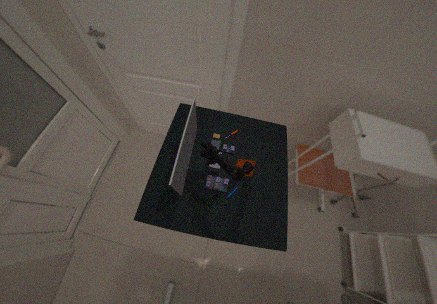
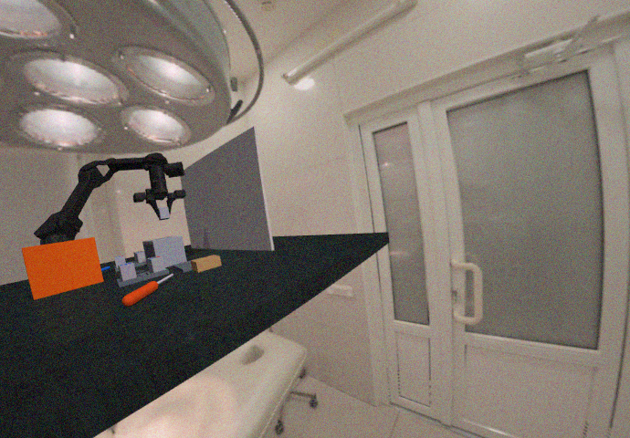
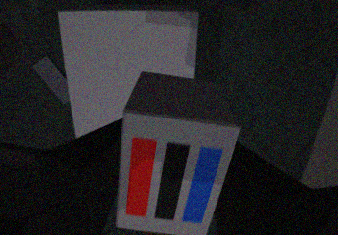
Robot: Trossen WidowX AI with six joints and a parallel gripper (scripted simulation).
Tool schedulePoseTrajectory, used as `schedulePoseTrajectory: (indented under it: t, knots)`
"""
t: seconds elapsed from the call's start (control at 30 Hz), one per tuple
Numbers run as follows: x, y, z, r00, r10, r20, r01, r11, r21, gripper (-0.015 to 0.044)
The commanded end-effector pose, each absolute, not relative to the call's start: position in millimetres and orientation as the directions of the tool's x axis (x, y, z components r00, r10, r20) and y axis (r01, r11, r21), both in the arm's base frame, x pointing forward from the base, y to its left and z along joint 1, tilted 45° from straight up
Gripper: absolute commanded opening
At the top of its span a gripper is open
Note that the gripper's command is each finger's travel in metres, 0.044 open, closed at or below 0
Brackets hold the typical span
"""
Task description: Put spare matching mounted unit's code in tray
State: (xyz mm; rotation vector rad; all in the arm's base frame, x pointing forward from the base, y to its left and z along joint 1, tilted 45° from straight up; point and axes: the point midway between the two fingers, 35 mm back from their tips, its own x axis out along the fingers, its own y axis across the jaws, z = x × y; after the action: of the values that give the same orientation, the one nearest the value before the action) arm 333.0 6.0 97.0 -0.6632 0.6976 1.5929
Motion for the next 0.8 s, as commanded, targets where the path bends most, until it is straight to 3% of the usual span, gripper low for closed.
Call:
schedulePoseTrajectory:
  t: [0.0,0.77]
  knots:
    - [342,-9,83,-0.122,0.646,-0.754,-0.992,-0.107,0.069,0.0]
    - [366,-92,-18,-0.127,0.661,-0.74,-0.991,-0.111,0.07,0.0]
